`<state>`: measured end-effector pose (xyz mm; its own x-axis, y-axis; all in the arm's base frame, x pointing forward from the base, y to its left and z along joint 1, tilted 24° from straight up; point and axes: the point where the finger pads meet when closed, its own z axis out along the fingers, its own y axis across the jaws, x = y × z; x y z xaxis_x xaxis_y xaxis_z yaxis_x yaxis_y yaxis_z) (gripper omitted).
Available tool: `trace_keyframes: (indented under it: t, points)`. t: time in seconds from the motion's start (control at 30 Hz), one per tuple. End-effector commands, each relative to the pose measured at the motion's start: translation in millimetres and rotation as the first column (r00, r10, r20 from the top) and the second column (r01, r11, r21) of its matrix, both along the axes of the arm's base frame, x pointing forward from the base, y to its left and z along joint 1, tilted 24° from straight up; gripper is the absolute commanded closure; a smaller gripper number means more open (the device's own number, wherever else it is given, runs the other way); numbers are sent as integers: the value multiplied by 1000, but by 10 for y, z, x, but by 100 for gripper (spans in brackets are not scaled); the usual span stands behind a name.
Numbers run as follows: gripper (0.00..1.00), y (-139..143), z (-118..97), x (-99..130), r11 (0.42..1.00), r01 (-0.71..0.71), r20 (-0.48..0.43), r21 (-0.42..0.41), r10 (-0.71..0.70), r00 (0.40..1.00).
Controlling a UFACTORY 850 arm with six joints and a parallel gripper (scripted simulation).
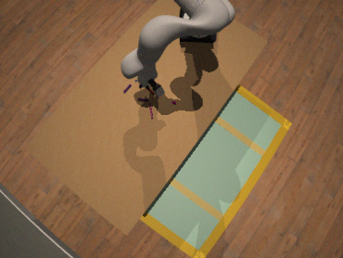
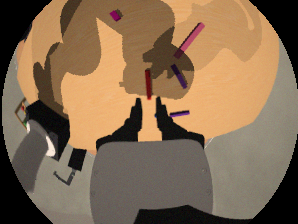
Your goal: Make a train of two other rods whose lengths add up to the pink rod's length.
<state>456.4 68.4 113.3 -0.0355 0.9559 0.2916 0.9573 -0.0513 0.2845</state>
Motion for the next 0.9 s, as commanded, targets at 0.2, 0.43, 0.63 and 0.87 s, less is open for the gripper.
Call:
trace_keyframes:
  t: [0.2, 0.43, 0.63, 0.87]
  points:
    - [76, 1, 0, 7, 1000, 0, 1, 0, 0, 1000]
    - [76, 6, -17, 12, 1000, 0, 2, 0, 0, 1000]
    - [76, 19, -60, 25, 1000, 0, 2, 0, 0, 1000]
    - [76, 37, -114, 41, 1000, 0, 2, 0, 0, 1000]
